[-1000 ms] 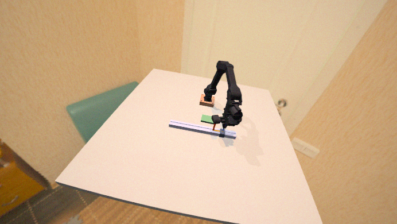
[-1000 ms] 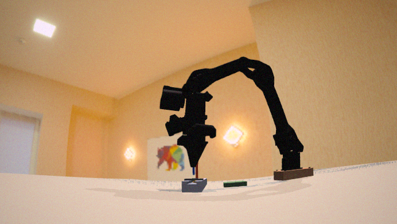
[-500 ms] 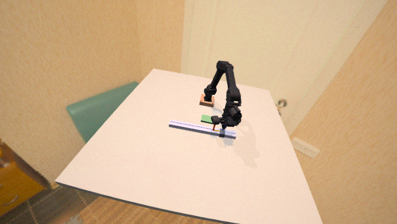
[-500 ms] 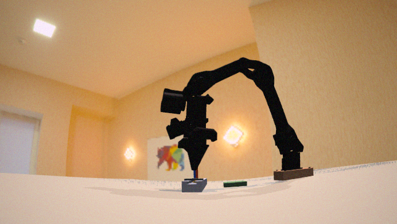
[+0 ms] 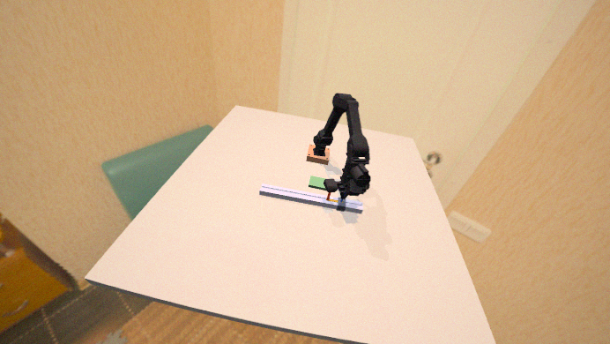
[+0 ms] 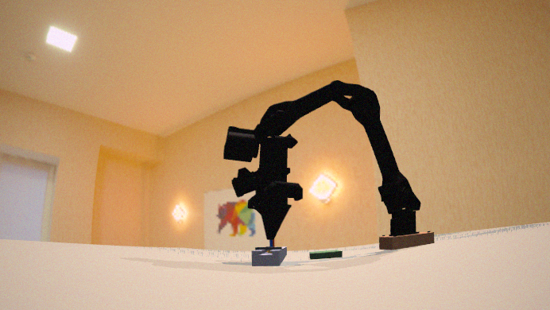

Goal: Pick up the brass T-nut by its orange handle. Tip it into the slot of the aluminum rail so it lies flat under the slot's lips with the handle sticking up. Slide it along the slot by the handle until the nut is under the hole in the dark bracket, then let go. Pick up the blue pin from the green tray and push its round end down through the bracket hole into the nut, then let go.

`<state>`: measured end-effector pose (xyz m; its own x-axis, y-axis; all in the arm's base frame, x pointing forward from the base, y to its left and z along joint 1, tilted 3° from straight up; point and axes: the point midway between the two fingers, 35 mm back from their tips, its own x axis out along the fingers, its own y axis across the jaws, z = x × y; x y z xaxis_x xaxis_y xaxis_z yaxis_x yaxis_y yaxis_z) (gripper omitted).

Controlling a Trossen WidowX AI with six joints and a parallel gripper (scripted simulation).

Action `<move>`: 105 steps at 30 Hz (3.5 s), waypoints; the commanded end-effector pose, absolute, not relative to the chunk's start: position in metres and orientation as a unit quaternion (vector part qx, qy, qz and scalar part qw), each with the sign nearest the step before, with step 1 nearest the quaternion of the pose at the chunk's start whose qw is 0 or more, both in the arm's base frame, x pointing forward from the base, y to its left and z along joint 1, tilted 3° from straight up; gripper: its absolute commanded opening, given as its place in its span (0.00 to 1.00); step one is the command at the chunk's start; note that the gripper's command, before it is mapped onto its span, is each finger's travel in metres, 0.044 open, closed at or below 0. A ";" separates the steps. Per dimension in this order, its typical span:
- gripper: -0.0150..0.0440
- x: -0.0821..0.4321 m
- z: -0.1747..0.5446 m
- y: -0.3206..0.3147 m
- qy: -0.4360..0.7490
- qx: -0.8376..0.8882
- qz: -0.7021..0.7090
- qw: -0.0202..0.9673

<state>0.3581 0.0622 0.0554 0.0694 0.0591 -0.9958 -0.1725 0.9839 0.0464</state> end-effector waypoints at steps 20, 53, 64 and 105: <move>0.00 0.358 0.049 0.063 0.679 -0.042 0.080 0.729; 0.00 0.363 0.049 0.063 0.710 -0.036 0.089 0.698; 0.00 0.364 0.049 0.062 0.721 -0.033 0.093 0.686; 0.53 0.365 0.056 0.062 0.725 -0.032 0.093 0.681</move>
